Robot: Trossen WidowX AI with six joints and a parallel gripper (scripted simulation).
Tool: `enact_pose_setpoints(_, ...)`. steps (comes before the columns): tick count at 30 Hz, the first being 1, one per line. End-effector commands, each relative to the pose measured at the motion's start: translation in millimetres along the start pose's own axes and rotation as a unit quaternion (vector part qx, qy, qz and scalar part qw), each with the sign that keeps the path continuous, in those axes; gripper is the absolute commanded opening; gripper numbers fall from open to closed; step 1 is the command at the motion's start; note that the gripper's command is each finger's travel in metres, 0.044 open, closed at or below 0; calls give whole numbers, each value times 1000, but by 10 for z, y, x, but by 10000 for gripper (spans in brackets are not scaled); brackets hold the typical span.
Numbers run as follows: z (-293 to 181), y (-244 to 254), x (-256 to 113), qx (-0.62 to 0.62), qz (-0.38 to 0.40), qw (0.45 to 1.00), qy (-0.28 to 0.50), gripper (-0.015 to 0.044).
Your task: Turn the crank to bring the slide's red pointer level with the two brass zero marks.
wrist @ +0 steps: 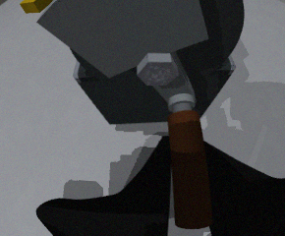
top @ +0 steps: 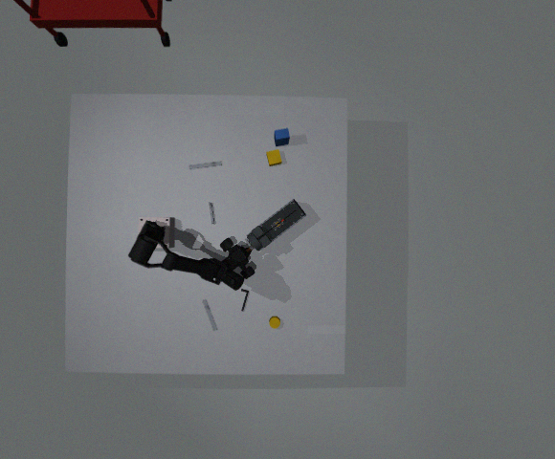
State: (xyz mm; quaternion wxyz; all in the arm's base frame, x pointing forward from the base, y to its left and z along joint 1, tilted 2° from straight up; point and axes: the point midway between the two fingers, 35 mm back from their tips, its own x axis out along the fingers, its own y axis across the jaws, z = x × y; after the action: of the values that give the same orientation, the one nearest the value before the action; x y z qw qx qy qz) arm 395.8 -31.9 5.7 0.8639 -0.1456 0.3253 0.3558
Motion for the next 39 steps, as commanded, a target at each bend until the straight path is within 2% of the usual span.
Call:
enact_pose_setpoints(1, -27, 85, 29, 5, 10, 1000, 5, 0)
enact_pose_setpoints(39, -22, 170, 23, 5, 10, 1000, 5, 0)
